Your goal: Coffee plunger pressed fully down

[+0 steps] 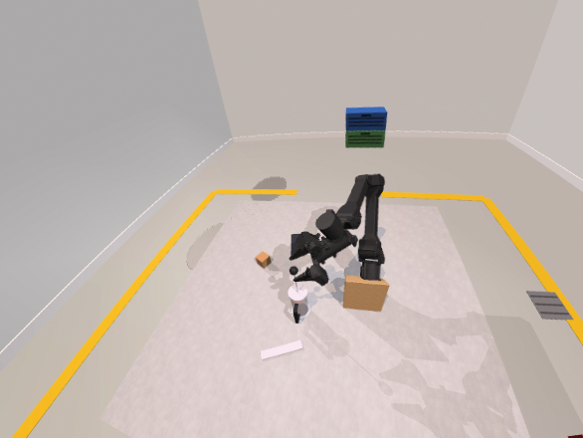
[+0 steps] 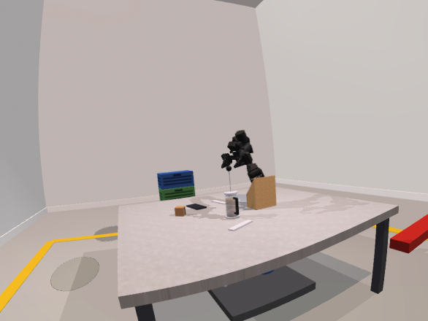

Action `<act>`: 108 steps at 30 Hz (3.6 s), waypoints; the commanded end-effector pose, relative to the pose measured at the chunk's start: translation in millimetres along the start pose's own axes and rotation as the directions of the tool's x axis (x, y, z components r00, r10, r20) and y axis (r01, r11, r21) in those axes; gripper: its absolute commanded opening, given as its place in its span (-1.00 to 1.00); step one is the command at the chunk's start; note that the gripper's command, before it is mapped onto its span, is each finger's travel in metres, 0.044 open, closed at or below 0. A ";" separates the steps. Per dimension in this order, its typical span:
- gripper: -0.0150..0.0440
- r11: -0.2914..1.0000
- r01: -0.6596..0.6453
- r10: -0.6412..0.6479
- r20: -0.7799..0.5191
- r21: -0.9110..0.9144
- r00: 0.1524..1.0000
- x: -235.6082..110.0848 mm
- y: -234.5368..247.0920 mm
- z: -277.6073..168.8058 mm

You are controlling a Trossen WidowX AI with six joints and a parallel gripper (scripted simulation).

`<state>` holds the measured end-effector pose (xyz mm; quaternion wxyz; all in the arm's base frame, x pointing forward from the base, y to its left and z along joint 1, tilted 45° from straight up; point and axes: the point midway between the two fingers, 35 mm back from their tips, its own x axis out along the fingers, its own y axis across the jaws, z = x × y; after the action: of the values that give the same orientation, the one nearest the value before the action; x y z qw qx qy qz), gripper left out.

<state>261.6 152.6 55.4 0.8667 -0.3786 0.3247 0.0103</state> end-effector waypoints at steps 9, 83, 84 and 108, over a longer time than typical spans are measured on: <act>0.02 1.000 -0.002 0.002 -0.007 -0.011 1.000 2.3 1.5 -2.8; -0.09 1.000 -0.002 0.002 -0.006 -0.013 1.000 71.8 6.3 -75.7; -0.09 1.000 -0.002 0.002 -0.006 -0.013 1.000 73.3 6.2 -75.8; -0.09 1.000 0.001 -0.001 -0.005 -0.012 1.000 85.4 9.1 -68.5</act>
<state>291.5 104.2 -24.8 0.8758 -0.3701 0.3091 0.0198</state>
